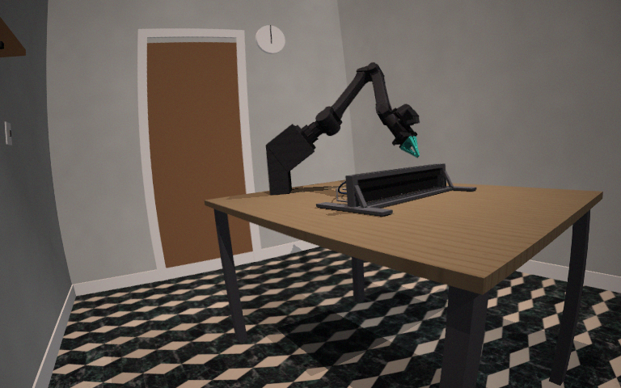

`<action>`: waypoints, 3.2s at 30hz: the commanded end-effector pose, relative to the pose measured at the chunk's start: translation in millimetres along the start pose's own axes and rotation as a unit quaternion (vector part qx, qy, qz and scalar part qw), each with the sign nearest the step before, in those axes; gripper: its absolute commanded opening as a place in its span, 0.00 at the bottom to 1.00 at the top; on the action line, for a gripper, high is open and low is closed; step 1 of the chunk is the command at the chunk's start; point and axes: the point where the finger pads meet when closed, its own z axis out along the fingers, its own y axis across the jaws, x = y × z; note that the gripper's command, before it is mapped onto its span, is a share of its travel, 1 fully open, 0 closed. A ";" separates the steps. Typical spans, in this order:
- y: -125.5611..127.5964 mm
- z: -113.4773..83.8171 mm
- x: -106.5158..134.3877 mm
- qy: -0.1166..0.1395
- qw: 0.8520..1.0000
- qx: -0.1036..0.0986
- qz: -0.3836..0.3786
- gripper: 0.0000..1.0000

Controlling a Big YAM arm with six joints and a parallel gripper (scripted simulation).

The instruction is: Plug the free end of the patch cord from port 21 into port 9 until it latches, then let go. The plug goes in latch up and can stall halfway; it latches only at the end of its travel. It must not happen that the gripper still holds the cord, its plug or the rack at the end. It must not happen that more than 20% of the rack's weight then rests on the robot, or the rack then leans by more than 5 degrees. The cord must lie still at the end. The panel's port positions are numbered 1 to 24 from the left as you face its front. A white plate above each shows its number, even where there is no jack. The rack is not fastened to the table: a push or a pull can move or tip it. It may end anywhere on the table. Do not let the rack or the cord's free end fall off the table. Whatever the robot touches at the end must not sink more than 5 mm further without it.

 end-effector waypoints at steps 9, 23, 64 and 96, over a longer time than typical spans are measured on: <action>-0.4 -37.7 -12.0 -0.016 1.000 0.001 -0.005 0.00; -0.5 -129.4 -6.6 -0.011 1.000 0.003 -0.008 0.00; -94.7 -143.3 -10.5 -0.012 1.000 0.003 -0.014 0.00; -93.0 -25.3 -15.0 -0.013 1.000 -0.010 -0.009 0.00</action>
